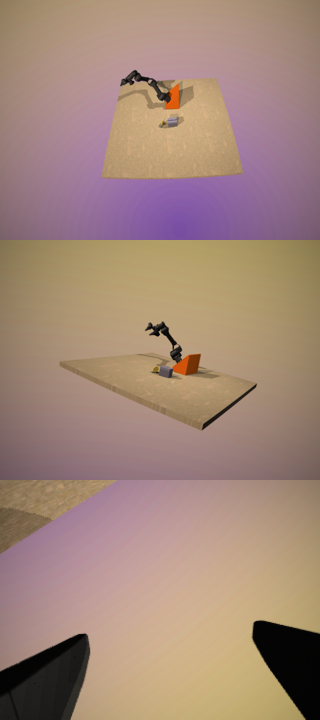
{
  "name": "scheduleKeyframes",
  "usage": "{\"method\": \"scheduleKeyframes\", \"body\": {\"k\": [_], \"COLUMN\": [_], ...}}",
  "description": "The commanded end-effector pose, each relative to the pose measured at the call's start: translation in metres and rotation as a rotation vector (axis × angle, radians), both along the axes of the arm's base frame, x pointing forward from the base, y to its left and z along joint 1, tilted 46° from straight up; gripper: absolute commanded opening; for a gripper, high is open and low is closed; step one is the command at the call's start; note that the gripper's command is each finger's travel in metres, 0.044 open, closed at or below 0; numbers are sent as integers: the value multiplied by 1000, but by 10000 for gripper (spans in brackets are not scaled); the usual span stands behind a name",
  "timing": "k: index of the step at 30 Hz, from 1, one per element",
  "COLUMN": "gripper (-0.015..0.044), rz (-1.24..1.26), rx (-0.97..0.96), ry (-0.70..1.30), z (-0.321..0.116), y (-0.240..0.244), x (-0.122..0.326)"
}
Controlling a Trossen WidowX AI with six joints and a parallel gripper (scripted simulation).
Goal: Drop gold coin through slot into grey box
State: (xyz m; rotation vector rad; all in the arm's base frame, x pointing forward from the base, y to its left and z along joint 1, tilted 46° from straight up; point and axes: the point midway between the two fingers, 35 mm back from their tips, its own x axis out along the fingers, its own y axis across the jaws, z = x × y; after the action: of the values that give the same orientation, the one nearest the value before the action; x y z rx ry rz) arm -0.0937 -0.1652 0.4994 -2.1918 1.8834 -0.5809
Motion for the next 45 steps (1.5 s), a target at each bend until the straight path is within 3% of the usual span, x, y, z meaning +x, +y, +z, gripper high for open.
{"method": "scheduleKeyframes", "body": {"k": [1, 9, 14, 21, 30, 32, 39, 45], "gripper": [374, 164, 161, 161, 161, 161, 161, 161], "rz": [-4, -39, -1, 18, 88, 126, 296, 473], "rx": [-7, -221, -389, -520, -769, -818, -1041, -1221], "ry": [12, 601, 945, 1218, 1808, 1790, 2313, 2733], "z": [1, 34, 36, 25, -39, -42, -137, -219], "y": [1, 22, 41, 56, 81, 86, 106, 117], "x": [2, 110, 188, 248, 363, 371, 436, 456]}}
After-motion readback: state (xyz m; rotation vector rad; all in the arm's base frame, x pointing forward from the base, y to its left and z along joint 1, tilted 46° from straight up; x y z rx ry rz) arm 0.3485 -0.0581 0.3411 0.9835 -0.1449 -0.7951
